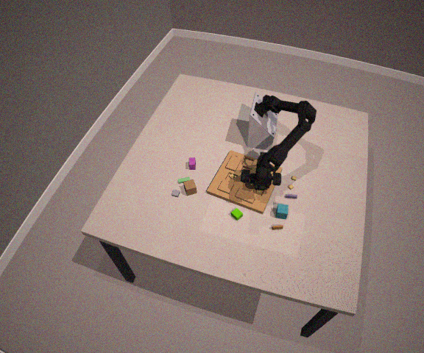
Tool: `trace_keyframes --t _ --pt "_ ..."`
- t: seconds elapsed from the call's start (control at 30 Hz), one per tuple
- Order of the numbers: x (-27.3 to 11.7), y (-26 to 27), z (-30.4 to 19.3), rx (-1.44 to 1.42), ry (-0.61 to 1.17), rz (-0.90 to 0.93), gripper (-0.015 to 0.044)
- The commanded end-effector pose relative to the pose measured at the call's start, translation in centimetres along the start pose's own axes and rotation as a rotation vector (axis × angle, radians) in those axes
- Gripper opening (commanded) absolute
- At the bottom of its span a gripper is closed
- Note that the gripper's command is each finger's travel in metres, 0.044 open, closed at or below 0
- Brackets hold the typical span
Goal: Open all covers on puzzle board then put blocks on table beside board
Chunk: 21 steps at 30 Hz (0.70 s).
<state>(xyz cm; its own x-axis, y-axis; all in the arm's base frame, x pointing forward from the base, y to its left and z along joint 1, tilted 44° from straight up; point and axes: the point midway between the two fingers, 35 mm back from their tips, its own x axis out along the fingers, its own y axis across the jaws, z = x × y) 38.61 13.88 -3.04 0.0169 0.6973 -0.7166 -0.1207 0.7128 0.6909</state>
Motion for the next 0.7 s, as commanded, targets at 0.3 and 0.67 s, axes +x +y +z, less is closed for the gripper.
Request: trace_keyframes --t 0.3,0.67 --pt "0.3 0.0 0.1 0.011 -0.001 0.002 0.0144" --pt "1.4 0.0 0.0 0.011 -0.001 0.002 0.0144"
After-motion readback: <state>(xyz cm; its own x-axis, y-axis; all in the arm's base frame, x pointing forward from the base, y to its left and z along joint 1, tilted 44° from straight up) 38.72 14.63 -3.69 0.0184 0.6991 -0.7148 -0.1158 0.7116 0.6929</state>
